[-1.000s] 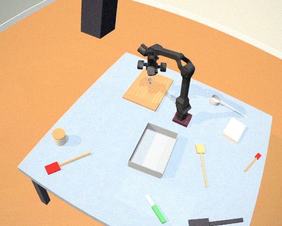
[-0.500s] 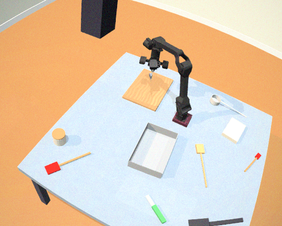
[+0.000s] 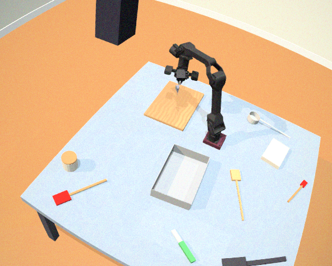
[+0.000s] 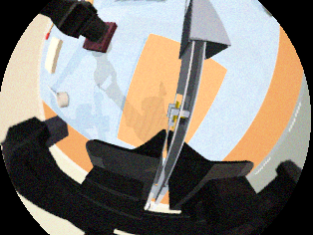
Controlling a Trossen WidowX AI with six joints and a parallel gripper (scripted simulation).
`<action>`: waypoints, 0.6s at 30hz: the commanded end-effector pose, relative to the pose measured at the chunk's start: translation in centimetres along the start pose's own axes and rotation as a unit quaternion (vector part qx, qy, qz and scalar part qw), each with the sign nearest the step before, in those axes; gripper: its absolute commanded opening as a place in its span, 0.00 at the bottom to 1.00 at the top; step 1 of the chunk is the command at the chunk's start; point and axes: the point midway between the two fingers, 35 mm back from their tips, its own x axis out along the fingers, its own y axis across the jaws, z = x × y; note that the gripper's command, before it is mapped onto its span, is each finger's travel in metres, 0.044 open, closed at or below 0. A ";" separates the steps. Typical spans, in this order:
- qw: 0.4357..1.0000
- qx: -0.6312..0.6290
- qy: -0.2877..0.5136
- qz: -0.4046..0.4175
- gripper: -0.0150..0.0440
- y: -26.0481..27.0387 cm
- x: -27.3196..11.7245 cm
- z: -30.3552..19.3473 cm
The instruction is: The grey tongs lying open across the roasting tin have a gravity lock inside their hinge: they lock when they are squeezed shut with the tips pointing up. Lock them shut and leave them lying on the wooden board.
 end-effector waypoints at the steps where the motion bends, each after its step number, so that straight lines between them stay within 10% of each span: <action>1: 1.000 -0.003 -0.002 -0.002 0.00 -0.1 0.6 0.0; 18: 1.000 -0.003 -0.002 -0.002 0.00 -0.4 3.4 -0.3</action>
